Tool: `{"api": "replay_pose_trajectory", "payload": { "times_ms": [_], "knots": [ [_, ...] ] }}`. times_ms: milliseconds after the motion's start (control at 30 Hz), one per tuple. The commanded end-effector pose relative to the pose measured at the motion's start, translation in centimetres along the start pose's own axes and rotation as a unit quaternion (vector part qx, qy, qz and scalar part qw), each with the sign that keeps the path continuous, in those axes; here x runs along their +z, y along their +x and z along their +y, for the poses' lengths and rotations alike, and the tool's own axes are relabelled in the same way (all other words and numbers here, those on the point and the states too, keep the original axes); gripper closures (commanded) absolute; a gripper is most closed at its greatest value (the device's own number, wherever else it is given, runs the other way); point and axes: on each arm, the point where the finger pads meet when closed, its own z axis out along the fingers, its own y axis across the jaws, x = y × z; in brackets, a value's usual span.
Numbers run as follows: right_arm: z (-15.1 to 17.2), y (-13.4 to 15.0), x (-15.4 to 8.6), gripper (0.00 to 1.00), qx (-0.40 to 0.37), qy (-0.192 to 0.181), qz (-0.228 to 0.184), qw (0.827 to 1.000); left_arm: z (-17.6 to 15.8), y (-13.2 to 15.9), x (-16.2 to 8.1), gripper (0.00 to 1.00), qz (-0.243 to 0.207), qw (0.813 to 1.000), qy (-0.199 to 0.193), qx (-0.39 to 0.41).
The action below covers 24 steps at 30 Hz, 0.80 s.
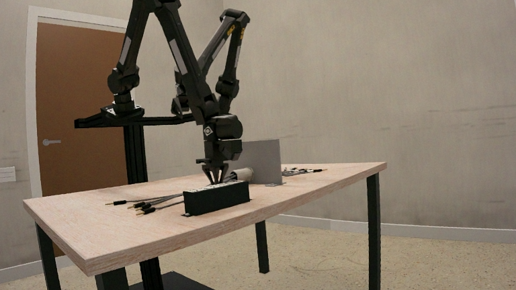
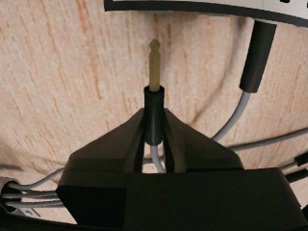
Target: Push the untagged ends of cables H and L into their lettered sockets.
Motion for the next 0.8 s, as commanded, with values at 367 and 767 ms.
{"api": "replay_pose_trajectory", "payload": {
  "times_ms": [367,767],
  "knots": [
    [-0.5,-1.7,0.2,0.94,0.0,0.001,0.005,1.0,-0.6,-1.0,0.1,0.0,-0.004,1.0,0.002,-0.009],
    [-0.5,-4.7,0.2,0.94,-0.002,0.001,0.006,1.0,-0.6,-1.0,0.1,0.0,-0.004,1.0,0.002,-0.009]
  ]
}}
